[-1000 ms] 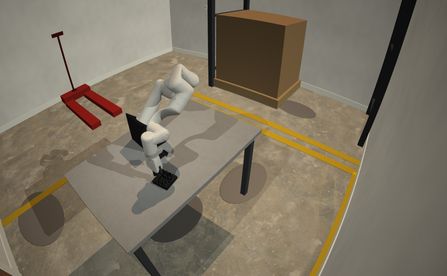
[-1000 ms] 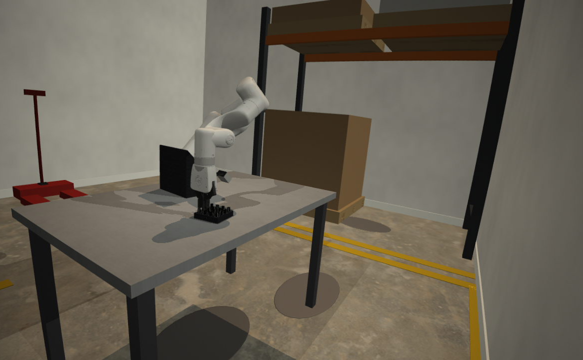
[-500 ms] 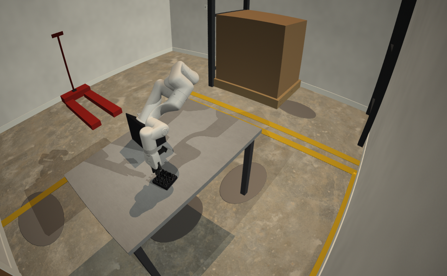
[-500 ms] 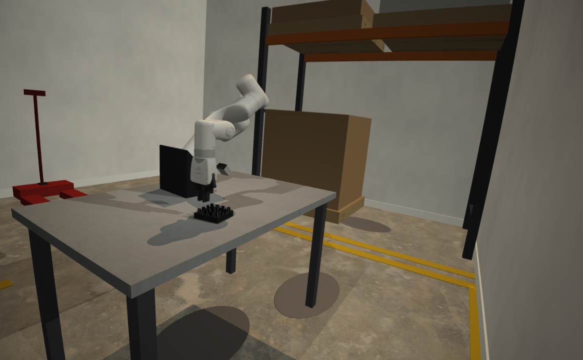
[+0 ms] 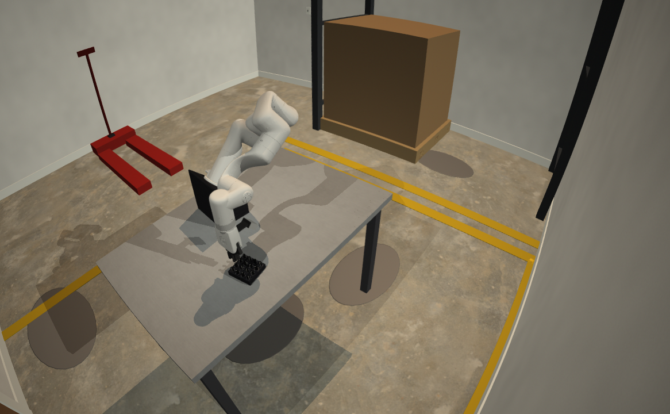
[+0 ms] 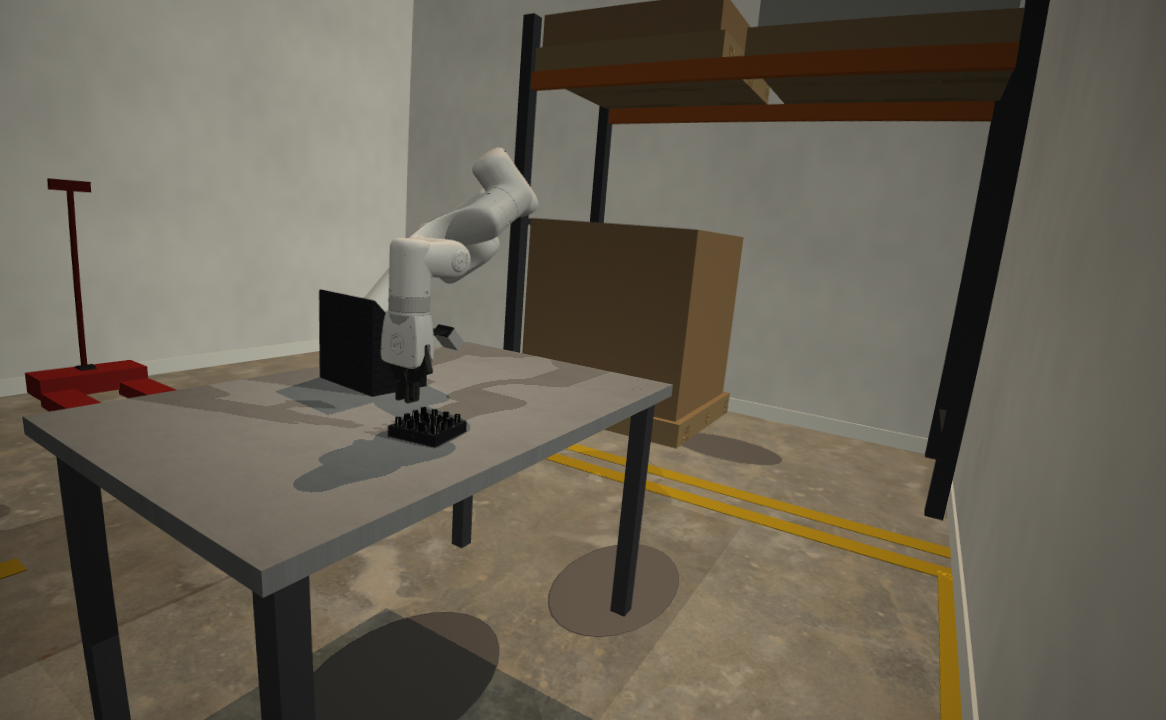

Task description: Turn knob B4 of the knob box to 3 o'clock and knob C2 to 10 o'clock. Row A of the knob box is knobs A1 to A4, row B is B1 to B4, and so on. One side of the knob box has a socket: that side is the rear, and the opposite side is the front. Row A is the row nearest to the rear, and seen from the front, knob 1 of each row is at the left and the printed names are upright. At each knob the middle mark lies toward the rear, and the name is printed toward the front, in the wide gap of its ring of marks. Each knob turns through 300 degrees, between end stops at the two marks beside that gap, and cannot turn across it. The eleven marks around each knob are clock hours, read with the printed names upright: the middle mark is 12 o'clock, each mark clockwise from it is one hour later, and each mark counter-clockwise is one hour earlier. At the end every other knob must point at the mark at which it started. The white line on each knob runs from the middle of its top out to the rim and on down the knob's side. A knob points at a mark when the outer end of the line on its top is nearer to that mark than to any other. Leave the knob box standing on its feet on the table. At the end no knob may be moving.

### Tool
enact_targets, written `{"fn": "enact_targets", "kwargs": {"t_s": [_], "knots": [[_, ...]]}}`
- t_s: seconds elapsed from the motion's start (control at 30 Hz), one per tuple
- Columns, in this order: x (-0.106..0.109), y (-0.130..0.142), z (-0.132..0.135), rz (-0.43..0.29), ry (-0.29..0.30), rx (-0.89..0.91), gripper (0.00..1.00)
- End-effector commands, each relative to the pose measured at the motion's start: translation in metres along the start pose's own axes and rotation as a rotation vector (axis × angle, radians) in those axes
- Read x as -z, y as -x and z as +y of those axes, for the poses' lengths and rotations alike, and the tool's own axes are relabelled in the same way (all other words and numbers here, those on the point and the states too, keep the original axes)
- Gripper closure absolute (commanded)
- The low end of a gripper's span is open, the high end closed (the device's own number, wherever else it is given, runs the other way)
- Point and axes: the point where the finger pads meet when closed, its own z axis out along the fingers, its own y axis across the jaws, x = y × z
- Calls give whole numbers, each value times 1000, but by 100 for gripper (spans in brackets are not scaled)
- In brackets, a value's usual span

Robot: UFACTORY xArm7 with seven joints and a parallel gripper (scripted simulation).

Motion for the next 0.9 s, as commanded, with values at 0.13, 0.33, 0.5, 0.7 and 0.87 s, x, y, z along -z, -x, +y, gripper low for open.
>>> {"fn": "enact_targets", "kwargs": {"t_s": [0.13, 0.33, 0.5, 0.7, 0.87], "knots": [[12, -17, 26, -3, 4, 232, 81], [20, -31, 44, -5, 3, 405, 81], [22, -35, 49, -5, 2, 451, 81], [22, -35, 49, -5, 2, 451, 81], [22, -35, 49, -5, 2, 451, 81]]}}
